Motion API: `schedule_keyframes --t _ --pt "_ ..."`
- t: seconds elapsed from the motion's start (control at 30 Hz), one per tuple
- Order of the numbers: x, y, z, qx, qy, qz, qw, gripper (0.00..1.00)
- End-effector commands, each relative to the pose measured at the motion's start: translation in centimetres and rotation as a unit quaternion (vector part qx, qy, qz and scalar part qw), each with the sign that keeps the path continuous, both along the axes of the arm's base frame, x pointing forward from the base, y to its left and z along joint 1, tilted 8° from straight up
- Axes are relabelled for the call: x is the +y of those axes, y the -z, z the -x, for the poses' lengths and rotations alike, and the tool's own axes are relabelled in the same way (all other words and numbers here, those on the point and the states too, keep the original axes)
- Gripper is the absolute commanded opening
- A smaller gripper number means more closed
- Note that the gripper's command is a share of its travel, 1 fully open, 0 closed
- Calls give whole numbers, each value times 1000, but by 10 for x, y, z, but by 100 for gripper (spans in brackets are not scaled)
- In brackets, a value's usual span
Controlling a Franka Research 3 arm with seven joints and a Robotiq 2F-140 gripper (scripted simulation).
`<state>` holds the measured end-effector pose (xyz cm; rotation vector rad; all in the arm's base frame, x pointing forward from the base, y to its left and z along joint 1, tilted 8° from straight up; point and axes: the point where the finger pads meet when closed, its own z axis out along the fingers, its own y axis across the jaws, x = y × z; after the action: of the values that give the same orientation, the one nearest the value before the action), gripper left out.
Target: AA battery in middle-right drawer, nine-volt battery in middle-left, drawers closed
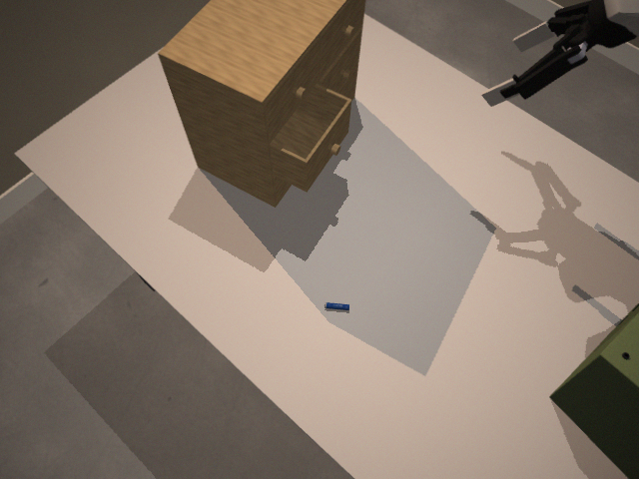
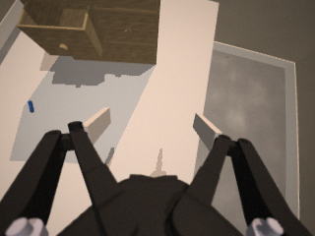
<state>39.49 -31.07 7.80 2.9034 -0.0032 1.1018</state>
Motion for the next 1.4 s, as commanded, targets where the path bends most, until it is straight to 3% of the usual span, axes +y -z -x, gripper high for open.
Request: schedule_keyframes --t 0.0,0.13,0.17,0.53,0.6,0.67,0.7,0.97,1.17,1.37 --pt "-2 -2 -2 -4 -4 8 1000 100" --pt "-2 -2 -2 -4 -4 8 1000 100" --pt "-2 1 -6 -25 -5 8 1000 100" --pt "-2 1 -6 -25 -5 8 1000 100" --pt "-3 9 -15 -74 -7 9 997 100" --pt "-3 9 -15 -74 -7 9 997 100" --pt "-2 14 -20 -101 -8 9 995 100" --pt "-3 36 -48 -247 -13 10 969 100" --pt "-4 43 -55 -291 -15 9 956 100" --pt "-4 44 -58 -303 -16 10 953 100"
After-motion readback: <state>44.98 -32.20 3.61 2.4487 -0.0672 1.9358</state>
